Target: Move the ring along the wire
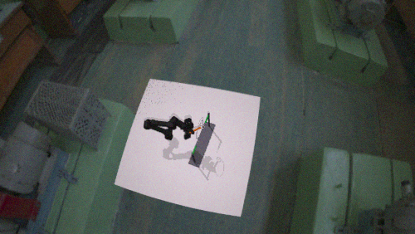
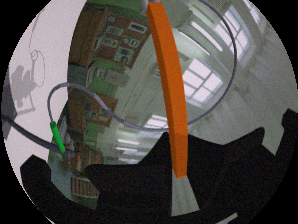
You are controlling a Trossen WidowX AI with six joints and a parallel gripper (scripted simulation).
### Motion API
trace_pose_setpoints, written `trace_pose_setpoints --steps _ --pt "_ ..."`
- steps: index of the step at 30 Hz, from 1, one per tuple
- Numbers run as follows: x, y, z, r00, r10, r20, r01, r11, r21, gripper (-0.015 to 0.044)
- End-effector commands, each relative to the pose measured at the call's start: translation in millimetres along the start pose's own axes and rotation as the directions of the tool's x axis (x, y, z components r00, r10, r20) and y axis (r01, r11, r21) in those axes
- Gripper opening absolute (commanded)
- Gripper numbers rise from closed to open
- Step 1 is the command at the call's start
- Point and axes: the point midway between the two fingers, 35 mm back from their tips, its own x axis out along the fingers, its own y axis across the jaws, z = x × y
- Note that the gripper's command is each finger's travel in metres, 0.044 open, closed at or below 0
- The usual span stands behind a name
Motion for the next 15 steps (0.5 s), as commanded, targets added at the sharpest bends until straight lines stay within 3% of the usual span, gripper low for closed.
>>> trace_pose_setpoints --steps 1,15 --pt "-7 10 1 0.998 0.029 -0.051 -0.026 0.999 0.046 -0.0150" --pt "-19 53 9 0.980 0.187 -0.070 -0.158 0.940 0.302 -0.0150"
